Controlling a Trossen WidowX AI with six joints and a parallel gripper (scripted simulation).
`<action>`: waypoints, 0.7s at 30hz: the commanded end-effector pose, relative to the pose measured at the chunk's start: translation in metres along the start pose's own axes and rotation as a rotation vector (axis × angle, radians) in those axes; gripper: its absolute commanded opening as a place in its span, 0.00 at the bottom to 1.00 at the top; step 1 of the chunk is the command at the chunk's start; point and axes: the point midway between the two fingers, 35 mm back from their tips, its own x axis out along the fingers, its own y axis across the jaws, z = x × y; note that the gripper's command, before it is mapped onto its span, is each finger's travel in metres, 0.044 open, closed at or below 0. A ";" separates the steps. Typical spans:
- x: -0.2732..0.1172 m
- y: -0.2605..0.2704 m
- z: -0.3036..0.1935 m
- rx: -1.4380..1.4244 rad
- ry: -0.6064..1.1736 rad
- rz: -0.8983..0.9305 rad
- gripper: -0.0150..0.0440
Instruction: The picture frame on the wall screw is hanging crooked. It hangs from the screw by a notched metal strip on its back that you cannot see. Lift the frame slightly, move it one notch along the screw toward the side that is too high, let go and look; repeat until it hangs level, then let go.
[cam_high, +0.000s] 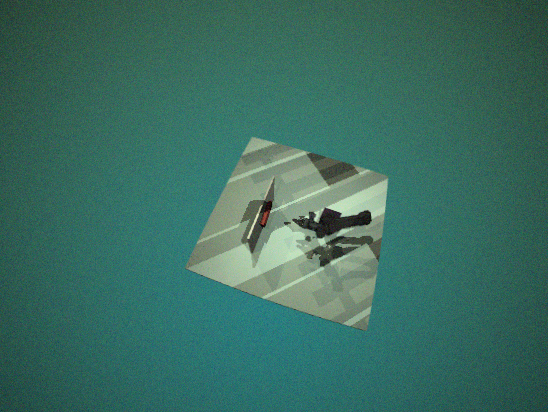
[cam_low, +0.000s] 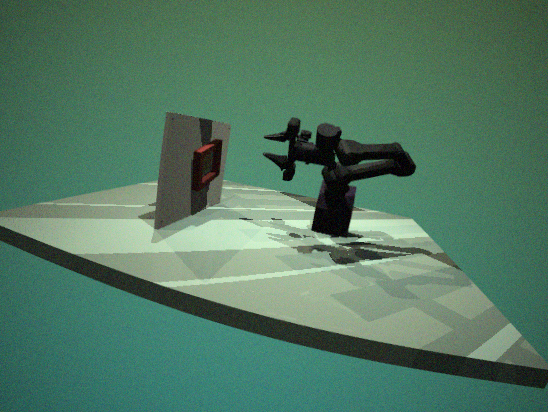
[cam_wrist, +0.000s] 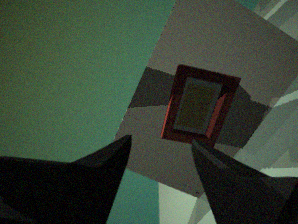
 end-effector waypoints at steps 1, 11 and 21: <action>0.000 0.001 0.000 -0.004 -0.003 0.001 0.69; 0.041 -0.018 -0.008 0.084 -0.001 0.002 0.69; 0.064 -0.038 -0.004 0.147 -0.003 0.003 0.69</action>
